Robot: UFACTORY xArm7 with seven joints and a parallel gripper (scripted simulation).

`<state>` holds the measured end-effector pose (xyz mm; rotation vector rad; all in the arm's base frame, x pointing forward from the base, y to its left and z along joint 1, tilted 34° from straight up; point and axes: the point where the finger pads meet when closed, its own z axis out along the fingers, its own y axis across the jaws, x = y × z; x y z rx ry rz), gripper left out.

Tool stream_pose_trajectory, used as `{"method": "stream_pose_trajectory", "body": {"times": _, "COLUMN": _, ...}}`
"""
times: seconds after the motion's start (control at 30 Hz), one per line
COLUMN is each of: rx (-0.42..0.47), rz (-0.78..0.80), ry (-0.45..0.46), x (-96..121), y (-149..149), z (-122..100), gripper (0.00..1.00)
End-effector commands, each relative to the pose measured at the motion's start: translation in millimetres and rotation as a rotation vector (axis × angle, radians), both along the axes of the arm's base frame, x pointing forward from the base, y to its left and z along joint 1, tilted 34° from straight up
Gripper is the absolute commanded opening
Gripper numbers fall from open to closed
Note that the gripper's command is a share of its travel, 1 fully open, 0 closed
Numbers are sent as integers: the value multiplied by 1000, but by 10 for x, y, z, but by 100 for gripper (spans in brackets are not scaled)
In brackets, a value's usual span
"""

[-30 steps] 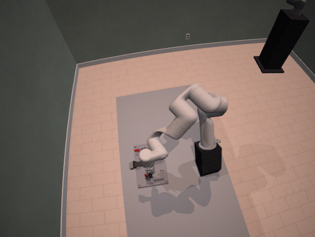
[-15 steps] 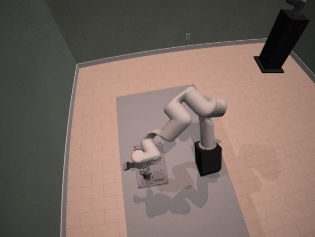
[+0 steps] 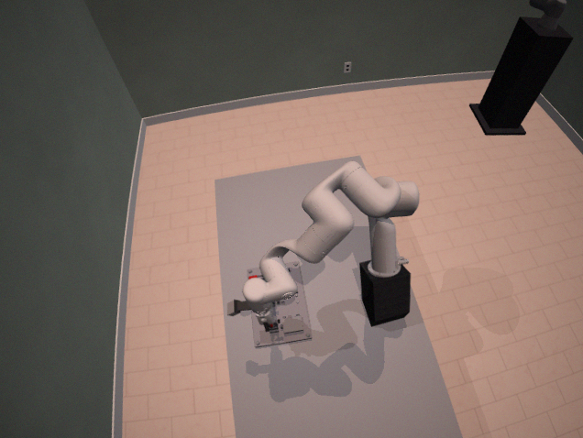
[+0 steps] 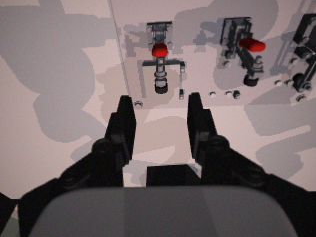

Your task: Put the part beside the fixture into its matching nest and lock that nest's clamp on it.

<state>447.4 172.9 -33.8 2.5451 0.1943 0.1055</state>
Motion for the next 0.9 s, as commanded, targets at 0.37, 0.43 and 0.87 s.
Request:
{"method": "stream_pose_trajectory", "body": {"times": 0.37, "rx": 3, "rz": 2, "ry": -2, "x": 55, "y": -189, "z": -305, "gripper": 47}}
{"method": "stream_pose_trajectory", "body": {"times": 0.43, "rx": 3, "rz": 2, "ry": -2, "x": 65, "y": -230, "z": -368, "gripper": 47}}
{"method": "stream_pose_trajectory", "body": {"times": 0.87, "rx": 3, "rz": 2, "ry": -2, "x": 106, "y": -418, "z": -655, "gripper": 47}}
